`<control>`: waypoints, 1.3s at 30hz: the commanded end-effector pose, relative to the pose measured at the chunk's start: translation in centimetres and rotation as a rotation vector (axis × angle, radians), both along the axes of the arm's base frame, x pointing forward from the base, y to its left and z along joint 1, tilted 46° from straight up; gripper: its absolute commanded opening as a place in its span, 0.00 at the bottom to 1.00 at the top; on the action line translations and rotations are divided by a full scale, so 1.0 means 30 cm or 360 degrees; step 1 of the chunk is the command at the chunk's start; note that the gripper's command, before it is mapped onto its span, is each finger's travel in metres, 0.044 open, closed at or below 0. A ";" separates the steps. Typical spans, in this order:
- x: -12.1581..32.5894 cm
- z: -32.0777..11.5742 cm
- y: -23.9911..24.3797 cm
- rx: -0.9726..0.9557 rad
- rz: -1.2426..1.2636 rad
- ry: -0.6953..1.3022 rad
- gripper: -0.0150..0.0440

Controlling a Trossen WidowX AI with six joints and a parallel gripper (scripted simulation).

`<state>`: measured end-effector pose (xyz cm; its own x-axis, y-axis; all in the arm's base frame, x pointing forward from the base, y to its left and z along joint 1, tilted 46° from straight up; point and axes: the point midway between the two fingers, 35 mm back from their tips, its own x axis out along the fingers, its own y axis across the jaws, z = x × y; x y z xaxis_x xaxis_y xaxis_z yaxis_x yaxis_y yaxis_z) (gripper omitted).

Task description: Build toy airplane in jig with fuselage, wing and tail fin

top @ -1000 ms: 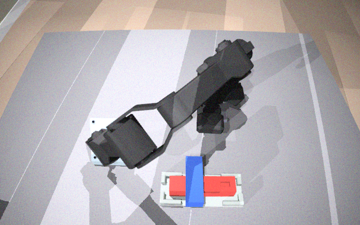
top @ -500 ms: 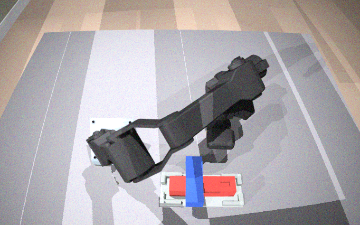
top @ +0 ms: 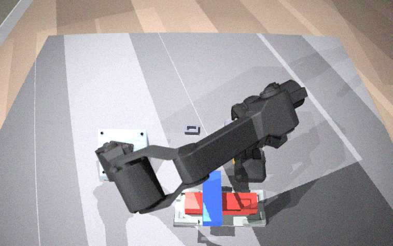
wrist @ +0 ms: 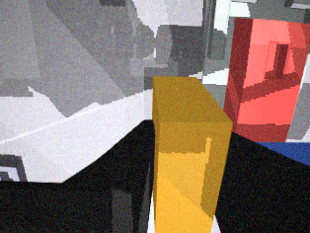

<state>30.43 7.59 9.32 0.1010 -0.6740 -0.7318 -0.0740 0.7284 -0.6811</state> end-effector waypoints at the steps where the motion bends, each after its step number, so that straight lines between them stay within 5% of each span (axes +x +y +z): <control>1: 0.024 0.028 -0.033 -0.0011 0.0008 -0.0014 0.25; 23: 0.079 0.139 -0.209 -0.0092 0.0014 -0.0001 0.25; 26: 0.079 0.140 -0.210 -0.0092 0.0014 -0.0001 0.36; 39: 0.079 0.140 -0.210 -0.0092 0.0014 -0.0001 0.36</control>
